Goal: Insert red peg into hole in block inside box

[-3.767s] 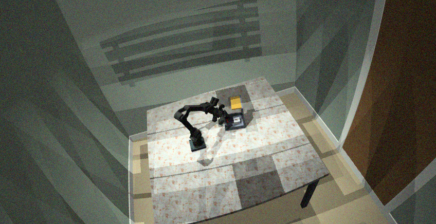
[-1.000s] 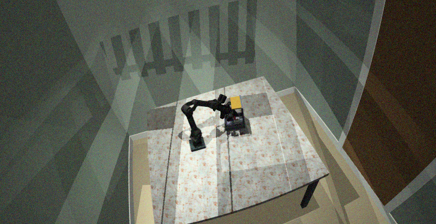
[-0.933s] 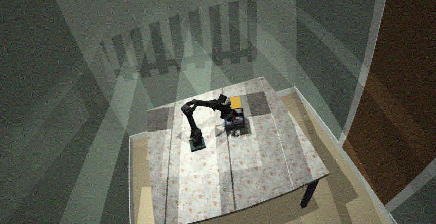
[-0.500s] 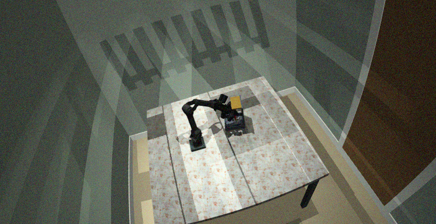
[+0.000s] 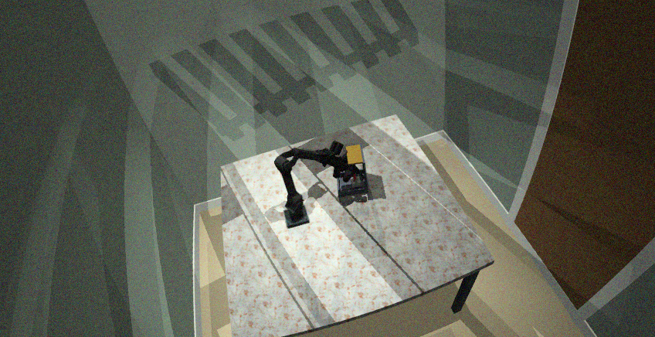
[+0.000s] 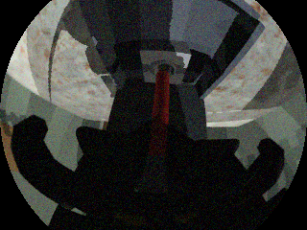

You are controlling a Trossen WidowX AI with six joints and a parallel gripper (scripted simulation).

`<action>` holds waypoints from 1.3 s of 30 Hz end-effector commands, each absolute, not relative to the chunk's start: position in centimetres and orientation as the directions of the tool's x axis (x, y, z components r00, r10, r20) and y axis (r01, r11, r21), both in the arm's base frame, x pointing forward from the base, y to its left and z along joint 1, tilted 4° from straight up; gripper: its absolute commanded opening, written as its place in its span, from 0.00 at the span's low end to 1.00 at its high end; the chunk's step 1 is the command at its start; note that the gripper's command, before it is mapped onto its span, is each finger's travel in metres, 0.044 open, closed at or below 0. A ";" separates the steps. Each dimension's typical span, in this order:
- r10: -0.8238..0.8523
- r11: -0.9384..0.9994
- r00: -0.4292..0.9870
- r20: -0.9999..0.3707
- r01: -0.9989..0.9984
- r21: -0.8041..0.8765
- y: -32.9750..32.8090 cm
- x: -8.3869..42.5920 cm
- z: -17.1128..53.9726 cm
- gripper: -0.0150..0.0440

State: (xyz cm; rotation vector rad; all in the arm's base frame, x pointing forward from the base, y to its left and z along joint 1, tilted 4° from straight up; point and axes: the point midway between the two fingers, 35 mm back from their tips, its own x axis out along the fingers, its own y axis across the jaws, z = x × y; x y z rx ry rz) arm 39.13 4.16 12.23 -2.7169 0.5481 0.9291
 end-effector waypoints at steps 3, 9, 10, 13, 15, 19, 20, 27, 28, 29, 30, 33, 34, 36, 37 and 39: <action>-0.271 -0.909 0.736 -0.621 -0.409 -0.087 4.3 39.5 12.5 0.25; -0.271 -0.909 0.736 -0.621 -0.409 -0.087 4.4 39.6 12.0 0.25; -0.271 -0.909 0.736 -0.621 -0.409 -0.087 4.4 39.5 11.8 0.25; -0.271 -0.909 0.735 -0.621 -0.409 -0.087 4.3 39.3 11.4 0.25; -0.271 -0.909 0.735 -0.621 -0.409 -0.087 4.3 39.3 11.1 0.25; -0.271 -0.909 0.735 -0.621 -0.409 -0.087 4.3 39.3 10.6 0.25; -0.271 -0.909 0.735 -0.621 -0.409 -0.087 4.3 39.4 10.5 0.25; -0.271 -0.909 0.735 -0.621 -0.409 -0.087 4.4 39.5 9.8 0.25; -0.271 -0.909 0.735 -0.621 -0.409 -0.087 4.4 39.5 9.6 0.25; -0.271 -0.909 0.735 -0.621 -0.409 -0.087 4.4 39.5 9.5 0.25; -0.271 -0.909 0.735 -0.621 -0.409 -0.087 4.4 39.5 9.4 0.25; -0.271 -0.909 0.735 -0.621 -0.409 -0.087 4.4 39.5 9.2 0.25; -0.271 -0.909 0.735 -0.621 -0.409 -0.087 4.4 39.5 9.2 0.25; -0.271 -0.909 0.735 -0.621 -0.409 -0.087 4.5 39.5 9.1 0.25; -0.271 -0.909 0.735 -0.621 -0.409 -0.087 4.5 39.5 9.0 0.25; -0.271 -0.909 0.735 -0.621 -0.409 -0.087 4.5 39.5 9.0 0.25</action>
